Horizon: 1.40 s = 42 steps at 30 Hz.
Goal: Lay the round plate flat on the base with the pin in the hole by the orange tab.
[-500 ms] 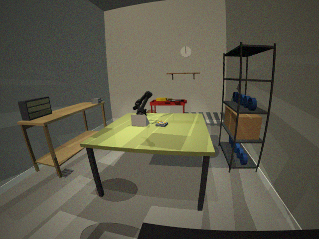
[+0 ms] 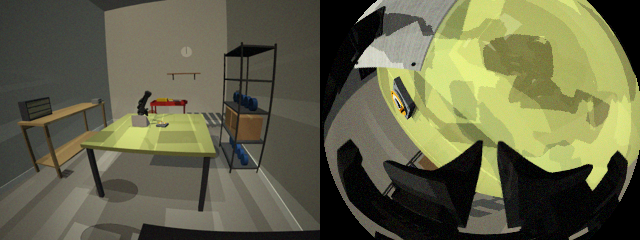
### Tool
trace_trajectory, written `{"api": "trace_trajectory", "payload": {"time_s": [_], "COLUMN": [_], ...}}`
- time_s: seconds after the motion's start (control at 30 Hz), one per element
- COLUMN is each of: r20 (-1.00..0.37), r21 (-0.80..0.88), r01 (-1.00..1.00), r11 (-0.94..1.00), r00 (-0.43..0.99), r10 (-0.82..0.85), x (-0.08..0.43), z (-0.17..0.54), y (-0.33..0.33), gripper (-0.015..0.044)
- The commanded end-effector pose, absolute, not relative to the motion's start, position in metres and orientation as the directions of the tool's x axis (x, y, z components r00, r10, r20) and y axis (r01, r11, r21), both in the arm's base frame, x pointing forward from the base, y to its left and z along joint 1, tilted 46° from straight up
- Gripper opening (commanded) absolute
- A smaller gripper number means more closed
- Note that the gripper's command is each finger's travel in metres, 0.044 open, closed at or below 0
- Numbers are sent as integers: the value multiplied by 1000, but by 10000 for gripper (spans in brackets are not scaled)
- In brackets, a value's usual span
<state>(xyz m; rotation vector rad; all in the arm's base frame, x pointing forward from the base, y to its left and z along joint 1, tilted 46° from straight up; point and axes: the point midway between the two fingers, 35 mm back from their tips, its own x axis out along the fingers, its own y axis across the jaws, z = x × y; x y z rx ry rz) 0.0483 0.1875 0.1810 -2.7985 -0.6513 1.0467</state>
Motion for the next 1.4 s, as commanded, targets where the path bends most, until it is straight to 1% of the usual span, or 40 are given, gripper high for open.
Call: {"api": "trace_trajectory", "payload": {"time_s": [0.0, 0.07, 0.27, 0.3, 0.37, 0.53, 0.6, 0.8, 0.87, 0.97, 1.07, 1.1, 1.2, 1.33, 1.37], "r20": [-671, -684, -791, -793, -810, -886, -895, -960, -966, -985, -997, -998, -1000, -990, -990], "r21": [-265, -268, -277, -278, -280, -256, -252, -192, -182, -131, -64, -60, 1, 115, 120], "r01": [167, 126, -247, -258, -340, -623, -659, -911, -930, -983, -995, -994, -972, -875, -869], "r11": [-950, -955, -928, -926, -898, -740, -708, -364, -320, -126, 81, 91, 234, 469, 479], "r00": [676, 674, 607, 605, 585, 458, 437, 251, 230, 143, 60, 56, 1, -65, -66], "r10": [306, 280, 75, 70, 31, -79, -89, -121, -120, -97, -44, -41, 8, 122, 128], "x": [67, 71, 102, 103, 109, 128, 131, 155, 158, 169, 181, 182, 192, 209, 210], "z": [177, 176, 162, 162, 162, 148, 147, 134, 133, 127, 121, 120, 115, 106, 106], "y": [182, 181, 163, 162, 155, 142, 141, 125, 122, 113, 104, 104, 95, 79, 78], "gripper": [0, 0, 0, 0, 0, 0, 0, 0, 0, 0, 0, 0, 0, 0, 0]}}
